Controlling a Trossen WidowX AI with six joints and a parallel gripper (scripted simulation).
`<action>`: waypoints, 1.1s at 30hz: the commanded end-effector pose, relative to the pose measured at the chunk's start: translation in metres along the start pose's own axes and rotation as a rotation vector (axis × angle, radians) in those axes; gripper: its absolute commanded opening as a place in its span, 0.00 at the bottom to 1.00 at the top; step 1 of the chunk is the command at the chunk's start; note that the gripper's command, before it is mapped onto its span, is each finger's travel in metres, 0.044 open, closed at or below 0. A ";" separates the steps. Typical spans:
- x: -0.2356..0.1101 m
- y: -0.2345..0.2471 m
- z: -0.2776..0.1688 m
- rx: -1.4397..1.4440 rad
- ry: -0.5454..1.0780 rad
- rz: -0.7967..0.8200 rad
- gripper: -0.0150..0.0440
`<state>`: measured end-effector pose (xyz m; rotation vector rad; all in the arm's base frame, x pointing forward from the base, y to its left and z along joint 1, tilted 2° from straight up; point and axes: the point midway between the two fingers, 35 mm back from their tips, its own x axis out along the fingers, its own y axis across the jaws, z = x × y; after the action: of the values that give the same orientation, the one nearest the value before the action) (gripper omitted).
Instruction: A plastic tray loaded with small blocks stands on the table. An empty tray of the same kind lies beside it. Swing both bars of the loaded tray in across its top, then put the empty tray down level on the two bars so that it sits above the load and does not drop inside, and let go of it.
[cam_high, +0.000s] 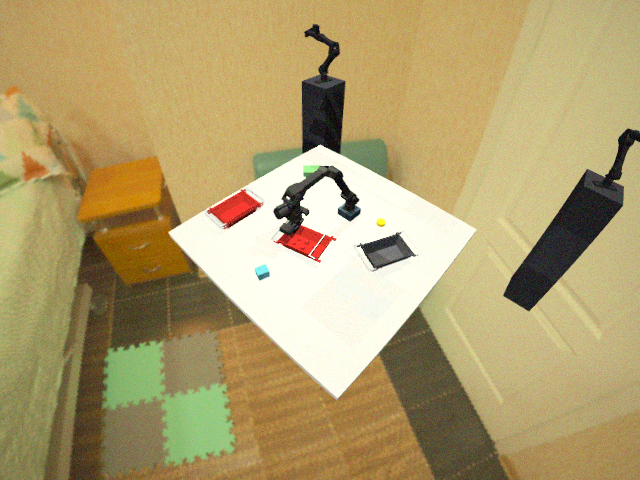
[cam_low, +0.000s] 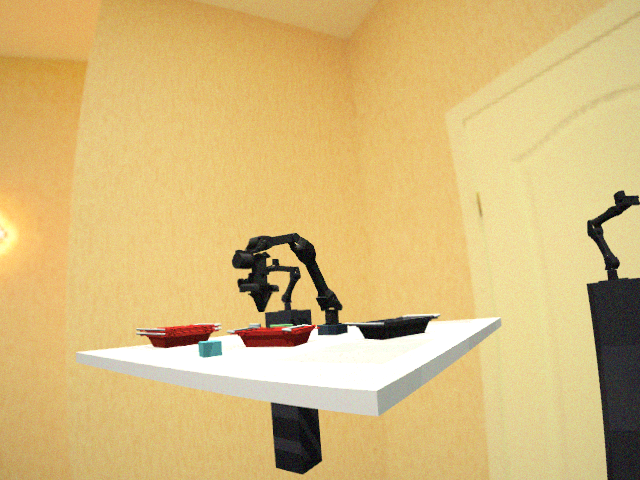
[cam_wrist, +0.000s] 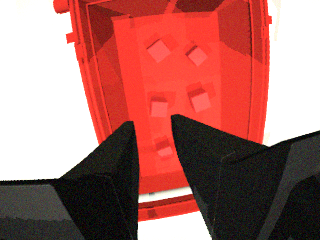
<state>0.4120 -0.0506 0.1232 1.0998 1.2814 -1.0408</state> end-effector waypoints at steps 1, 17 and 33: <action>0.016 -0.012 0.067 0.872 -0.007 0.001 0.40; 0.027 -0.031 0.117 1.557 -0.010 0.005 0.40; 0.055 -0.030 0.118 1.556 -0.010 0.005 0.40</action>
<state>0.4073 -0.1721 0.0797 2.1599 0.2205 -2.0678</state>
